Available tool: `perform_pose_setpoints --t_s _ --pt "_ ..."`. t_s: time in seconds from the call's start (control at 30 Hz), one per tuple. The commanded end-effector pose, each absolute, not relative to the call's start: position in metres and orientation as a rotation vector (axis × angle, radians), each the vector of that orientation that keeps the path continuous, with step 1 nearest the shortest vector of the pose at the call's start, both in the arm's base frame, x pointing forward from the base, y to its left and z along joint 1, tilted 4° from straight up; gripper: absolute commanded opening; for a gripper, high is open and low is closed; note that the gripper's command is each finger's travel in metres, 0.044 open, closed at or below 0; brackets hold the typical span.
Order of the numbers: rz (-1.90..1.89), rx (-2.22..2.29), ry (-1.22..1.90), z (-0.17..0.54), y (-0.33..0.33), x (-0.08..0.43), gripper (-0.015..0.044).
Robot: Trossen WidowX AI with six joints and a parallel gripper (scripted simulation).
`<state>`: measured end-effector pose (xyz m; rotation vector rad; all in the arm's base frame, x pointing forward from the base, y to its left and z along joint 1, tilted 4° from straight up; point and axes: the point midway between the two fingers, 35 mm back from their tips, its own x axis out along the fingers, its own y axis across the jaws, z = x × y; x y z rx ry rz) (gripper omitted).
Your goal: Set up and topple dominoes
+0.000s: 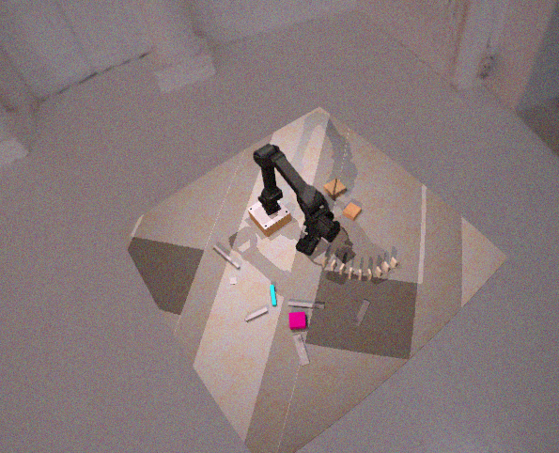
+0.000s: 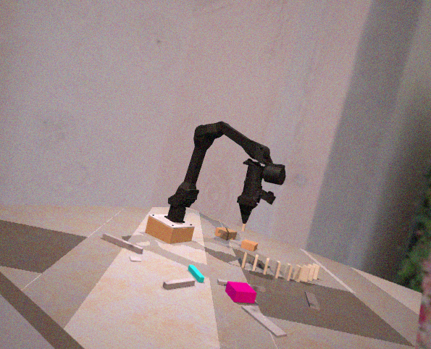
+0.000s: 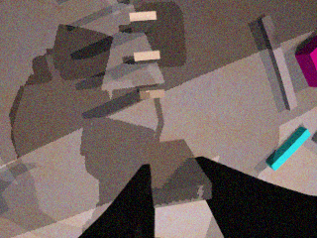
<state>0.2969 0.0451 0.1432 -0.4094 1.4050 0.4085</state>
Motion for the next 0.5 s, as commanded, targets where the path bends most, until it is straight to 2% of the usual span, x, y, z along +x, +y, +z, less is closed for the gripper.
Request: perform_pose_setpoints --t_s 0.0,0.47 --pt "0.404 -0.408 1.437 0.118 0.045 0.299 0.0107" --pt "0.404 -0.408 1.438 0.042 0.047 0.303 0.0107"
